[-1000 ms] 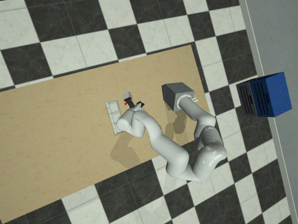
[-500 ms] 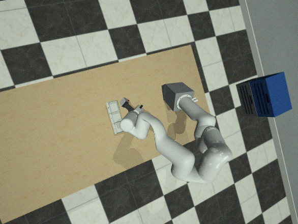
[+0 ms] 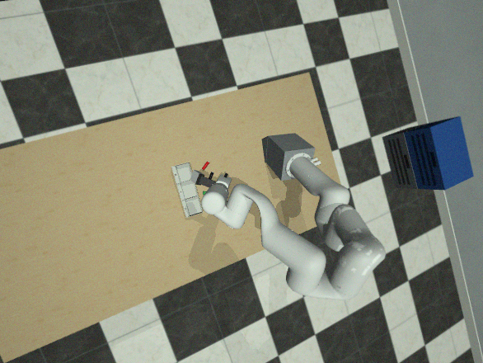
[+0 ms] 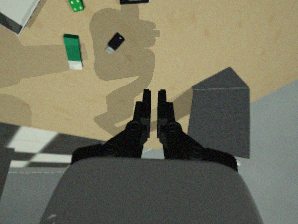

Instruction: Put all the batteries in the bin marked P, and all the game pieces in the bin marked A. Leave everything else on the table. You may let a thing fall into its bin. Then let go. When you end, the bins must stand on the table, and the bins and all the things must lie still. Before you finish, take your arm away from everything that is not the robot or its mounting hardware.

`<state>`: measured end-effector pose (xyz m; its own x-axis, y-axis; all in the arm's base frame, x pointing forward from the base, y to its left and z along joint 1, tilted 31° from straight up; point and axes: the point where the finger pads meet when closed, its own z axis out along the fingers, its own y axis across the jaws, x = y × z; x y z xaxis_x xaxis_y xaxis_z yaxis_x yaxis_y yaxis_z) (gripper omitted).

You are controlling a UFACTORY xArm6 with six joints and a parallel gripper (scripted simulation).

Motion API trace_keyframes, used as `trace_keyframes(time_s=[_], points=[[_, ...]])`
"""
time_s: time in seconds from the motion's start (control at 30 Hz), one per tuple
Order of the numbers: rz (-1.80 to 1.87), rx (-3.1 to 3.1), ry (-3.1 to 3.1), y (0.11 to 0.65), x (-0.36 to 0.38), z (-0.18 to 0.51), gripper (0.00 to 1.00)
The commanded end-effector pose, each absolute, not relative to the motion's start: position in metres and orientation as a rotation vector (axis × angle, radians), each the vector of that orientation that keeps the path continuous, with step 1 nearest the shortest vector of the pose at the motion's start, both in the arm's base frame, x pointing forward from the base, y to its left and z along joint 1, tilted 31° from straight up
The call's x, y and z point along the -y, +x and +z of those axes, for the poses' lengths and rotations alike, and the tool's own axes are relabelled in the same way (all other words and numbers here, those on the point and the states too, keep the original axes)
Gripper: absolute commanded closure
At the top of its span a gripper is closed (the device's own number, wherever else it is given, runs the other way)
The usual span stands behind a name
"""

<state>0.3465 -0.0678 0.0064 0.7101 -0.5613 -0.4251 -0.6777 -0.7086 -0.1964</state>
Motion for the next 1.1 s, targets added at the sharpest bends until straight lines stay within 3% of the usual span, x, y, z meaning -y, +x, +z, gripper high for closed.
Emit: trace_keyframes(time_s=[0.0,0.83,1.07], points=[[0.358,-0.799,-2.575,0.352,0.064,0.012,0.93],[-0.171,-0.148,-2.602,0.375,0.055,0.04,0.93],[-0.174,-0.145,-2.602,0.375,0.055,0.04,0.93]])
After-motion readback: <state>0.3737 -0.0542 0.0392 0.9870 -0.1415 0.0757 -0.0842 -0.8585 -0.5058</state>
